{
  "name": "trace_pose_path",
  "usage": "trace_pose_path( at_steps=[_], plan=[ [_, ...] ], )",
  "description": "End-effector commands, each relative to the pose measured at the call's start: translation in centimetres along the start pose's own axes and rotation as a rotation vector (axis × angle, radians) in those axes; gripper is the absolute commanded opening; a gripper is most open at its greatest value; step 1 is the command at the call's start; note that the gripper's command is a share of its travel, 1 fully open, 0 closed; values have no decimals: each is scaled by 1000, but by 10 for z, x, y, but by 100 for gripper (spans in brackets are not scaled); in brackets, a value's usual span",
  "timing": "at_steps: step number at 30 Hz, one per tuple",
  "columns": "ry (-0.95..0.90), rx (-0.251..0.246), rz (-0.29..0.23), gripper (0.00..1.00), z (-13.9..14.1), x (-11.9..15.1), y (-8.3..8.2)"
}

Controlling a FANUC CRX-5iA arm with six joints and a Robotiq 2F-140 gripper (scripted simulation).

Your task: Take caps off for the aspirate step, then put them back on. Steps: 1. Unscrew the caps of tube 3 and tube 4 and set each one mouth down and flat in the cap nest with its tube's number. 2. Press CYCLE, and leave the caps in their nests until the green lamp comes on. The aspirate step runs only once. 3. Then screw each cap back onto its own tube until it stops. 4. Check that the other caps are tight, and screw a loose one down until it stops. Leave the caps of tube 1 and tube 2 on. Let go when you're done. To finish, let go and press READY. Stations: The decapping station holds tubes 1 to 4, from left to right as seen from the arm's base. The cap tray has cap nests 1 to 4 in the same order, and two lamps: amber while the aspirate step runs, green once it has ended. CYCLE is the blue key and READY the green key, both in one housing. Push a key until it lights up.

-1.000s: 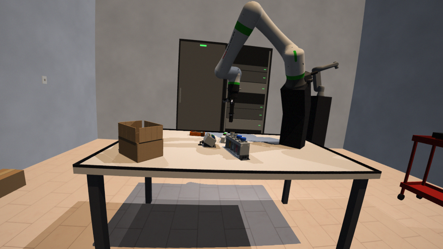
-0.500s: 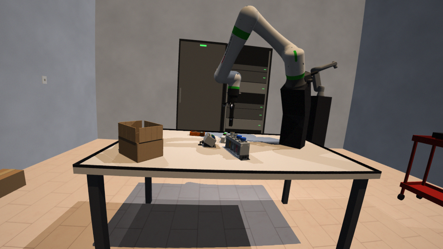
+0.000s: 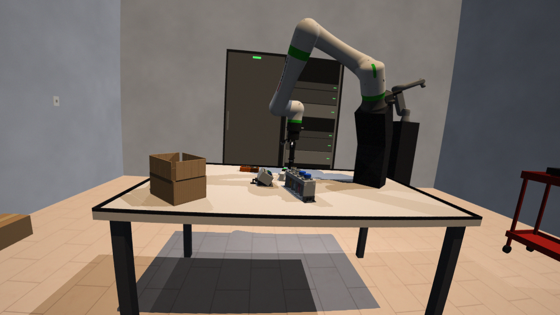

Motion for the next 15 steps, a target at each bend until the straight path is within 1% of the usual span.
trace_pose_path(
  at_steps=[1,2,15],
  plan=[
    [0,0,2,36,0,-2,24],
    [0,0,2,36,0,-2,29],
    [0,0,2,36,0,-2,31]
  ],
)
Point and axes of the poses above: the point where the finger pads meet when closed, its own y axis out along the fingers, its own z axis across the jaws, x = y × z, the point moved 2 cm from there along -y, back along the fingers, and after that the axes turned 5 degrees about y, right-handed, at the moved point
